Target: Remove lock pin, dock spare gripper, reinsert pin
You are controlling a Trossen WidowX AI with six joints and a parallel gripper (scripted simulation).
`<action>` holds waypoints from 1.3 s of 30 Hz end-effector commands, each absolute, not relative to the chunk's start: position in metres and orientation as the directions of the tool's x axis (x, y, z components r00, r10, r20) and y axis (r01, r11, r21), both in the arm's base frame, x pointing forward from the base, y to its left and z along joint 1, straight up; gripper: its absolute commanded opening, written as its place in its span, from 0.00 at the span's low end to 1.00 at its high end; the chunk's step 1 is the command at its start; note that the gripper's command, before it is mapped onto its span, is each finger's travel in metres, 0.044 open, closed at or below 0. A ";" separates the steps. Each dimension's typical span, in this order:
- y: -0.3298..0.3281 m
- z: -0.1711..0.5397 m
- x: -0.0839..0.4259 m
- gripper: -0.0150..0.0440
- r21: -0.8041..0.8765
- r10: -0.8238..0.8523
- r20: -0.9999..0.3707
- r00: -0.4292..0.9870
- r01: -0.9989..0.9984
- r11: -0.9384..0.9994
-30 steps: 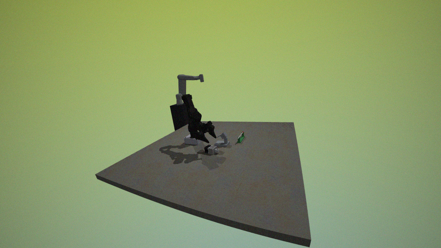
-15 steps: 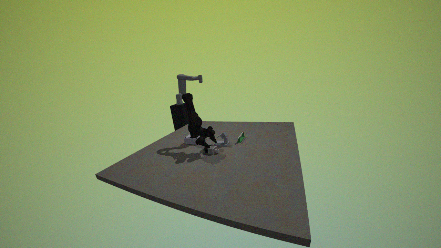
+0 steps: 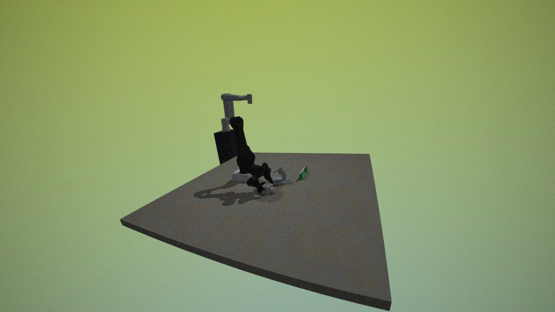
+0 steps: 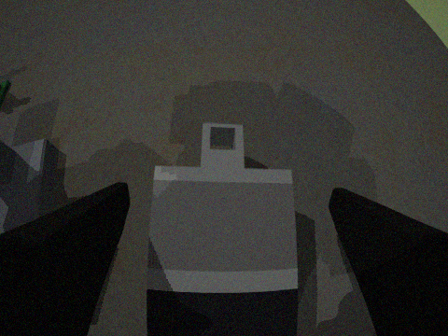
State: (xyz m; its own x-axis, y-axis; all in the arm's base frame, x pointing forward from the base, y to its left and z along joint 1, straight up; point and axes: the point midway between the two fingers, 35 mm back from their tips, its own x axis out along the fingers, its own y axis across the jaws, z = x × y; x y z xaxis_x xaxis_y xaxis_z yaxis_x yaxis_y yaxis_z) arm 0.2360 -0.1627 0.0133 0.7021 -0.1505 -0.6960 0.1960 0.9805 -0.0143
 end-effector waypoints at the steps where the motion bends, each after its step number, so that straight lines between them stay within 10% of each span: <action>1: -0.161 0.006 0.235 1.00 -0.009 -0.145 -0.698 0.701 0.193 0.981; 19: -0.158 -0.018 0.231 1.00 -0.009 -0.144 -0.698 0.701 0.193 0.981; 39: -0.160 -0.012 0.233 0.34 -0.009 -0.145 -0.698 0.701 0.193 0.981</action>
State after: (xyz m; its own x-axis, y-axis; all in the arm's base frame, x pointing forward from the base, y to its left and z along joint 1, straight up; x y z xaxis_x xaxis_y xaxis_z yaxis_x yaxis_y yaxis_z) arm 0.2312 -0.1580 -0.0173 0.6967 -0.1421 -0.7031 0.1952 0.9808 -0.0047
